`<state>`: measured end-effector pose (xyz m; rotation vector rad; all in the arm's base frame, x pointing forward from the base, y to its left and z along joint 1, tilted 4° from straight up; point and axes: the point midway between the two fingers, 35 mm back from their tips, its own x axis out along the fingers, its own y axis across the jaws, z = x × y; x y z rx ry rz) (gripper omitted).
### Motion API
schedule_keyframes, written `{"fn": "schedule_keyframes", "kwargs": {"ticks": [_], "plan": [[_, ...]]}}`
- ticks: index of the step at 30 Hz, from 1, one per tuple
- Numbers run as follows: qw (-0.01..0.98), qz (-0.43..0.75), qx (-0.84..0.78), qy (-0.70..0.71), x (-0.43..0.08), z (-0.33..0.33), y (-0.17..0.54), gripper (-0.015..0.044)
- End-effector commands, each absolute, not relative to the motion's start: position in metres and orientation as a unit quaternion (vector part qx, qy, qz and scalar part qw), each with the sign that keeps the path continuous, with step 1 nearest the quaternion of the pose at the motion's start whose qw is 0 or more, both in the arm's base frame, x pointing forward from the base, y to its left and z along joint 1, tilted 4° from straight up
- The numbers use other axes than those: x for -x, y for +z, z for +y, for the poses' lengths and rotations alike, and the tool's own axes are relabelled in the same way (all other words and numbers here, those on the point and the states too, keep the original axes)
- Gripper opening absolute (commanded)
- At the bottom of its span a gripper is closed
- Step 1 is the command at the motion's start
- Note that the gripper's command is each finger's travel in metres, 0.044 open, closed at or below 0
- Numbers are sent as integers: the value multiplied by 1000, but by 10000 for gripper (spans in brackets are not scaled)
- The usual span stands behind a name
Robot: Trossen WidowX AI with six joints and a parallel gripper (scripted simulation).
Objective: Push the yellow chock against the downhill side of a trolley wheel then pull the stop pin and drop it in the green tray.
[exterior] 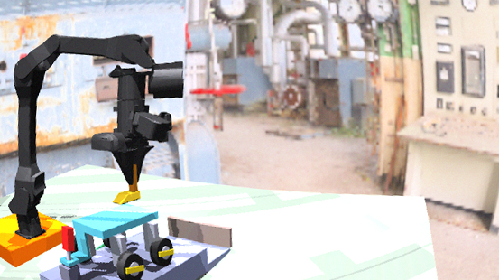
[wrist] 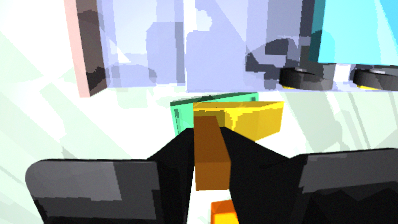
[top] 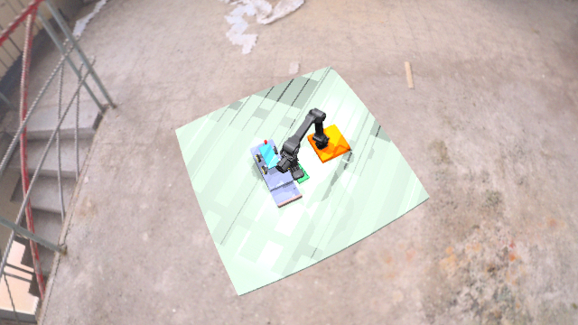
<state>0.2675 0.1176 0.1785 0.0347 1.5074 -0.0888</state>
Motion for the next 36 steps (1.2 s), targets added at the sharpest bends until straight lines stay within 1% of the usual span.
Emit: {"fn": "schedule_keyframes", "kwargs": {"ticks": [1,6,36], "plan": [[726,687,-11,-44,-277,117,174,0],[726,686,-11,-44,-288,117,171,0],[726,686,-11,-44,-292,114,109,0]]}}
